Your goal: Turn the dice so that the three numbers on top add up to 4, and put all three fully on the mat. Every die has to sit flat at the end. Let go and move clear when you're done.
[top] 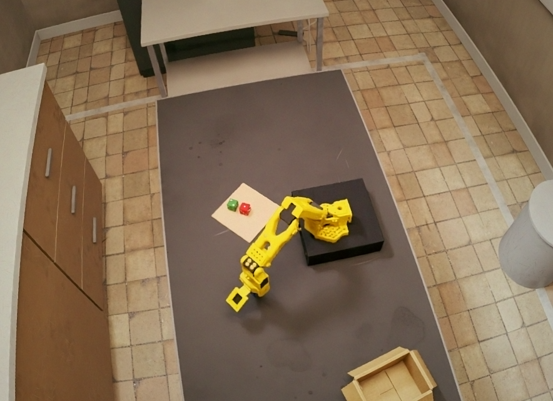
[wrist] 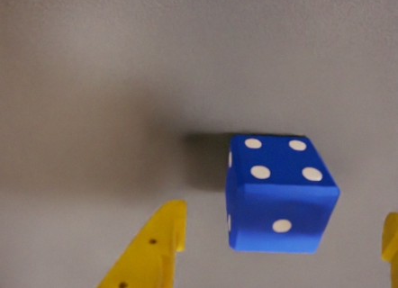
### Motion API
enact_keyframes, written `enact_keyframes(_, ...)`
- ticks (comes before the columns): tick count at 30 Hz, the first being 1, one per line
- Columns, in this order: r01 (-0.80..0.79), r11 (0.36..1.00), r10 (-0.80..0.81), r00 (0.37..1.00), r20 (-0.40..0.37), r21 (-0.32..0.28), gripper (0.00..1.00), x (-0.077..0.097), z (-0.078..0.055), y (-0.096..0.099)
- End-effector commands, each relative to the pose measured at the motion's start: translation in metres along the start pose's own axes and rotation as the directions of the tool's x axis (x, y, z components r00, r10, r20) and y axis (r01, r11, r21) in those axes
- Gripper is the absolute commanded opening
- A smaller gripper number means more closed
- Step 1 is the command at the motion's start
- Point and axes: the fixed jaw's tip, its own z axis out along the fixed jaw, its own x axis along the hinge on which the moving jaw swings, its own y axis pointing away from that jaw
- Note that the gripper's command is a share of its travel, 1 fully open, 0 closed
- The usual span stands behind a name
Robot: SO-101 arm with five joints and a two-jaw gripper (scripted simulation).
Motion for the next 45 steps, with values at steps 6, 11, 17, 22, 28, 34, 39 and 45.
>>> enact_keyframes(6,-0.004,1.000,0.004,1.000,-0.019,0.000,0.31,0.0044,0.0133,0.0012)
enact_keyframes(11,-0.004,1.000,0.004,1.000,-0.019,0.000,0.31,0.0048,0.0168,0.0012)
enact_keyframes(17,-0.004,1.000,0.004,1.000,-0.019,0.000,0.31,0.0049,0.0177,0.0012)
enact_keyframes(22,-0.004,1.000,0.004,1.000,-0.019,0.000,0.31,0.0049,0.0177,0.0011)
enact_keyframes(28,-0.004,1.000,0.004,1.000,-0.019,0.000,0.30,0.0049,0.0177,0.0005)
enact_keyframes(34,-0.004,1.000,0.004,1.000,-0.019,0.000,0.28,0.0049,0.0177,-0.0011)
enact_keyframes(39,-0.004,1.000,0.004,1.000,-0.019,0.000,0.25,0.0048,0.0177,-0.0023)
enact_keyframes(45,-0.004,1.000,0.004,1.000,-0.018,-0.001,0.21,0.0048,0.0177,-0.0050)
